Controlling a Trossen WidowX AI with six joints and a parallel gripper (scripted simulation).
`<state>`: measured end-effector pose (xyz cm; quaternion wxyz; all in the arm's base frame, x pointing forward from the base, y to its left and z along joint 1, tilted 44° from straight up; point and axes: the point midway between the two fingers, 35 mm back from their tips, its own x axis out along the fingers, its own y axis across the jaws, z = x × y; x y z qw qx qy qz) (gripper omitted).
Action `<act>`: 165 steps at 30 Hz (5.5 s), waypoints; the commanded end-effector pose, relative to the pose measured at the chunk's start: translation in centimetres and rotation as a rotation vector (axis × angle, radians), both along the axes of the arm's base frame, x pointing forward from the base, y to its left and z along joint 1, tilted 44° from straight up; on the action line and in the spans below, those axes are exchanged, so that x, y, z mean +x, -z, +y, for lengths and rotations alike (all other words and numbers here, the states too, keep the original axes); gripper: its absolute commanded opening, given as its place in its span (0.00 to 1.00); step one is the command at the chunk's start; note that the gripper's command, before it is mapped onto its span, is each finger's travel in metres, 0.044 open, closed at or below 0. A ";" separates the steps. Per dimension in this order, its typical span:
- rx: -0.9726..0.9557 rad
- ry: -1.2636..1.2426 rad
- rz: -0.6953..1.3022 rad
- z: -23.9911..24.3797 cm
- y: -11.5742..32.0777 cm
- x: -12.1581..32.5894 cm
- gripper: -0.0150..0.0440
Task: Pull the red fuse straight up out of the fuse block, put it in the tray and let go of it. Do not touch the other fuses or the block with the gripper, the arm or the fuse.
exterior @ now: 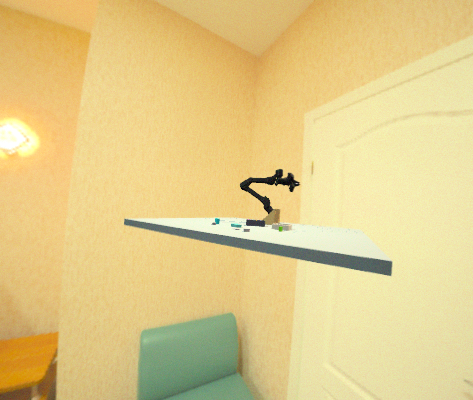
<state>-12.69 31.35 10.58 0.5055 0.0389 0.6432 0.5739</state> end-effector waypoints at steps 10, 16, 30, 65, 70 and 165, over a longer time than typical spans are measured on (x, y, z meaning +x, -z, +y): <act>-0.228 0.357 -0.430 1.5 4.9 18.8 0.37; -0.410 0.453 -0.579 -1.8 6.5 26.7 0.37; -1.153 0.477 -0.696 -21.2 8.2 41.6 0.37; -1.589 0.230 -0.471 -36.7 8.4 42.6 0.37; -1.589 0.230 -0.471 -37.0 8.8 42.5 0.37; -1.588 0.233 -0.471 -36.5 8.5 42.5 0.25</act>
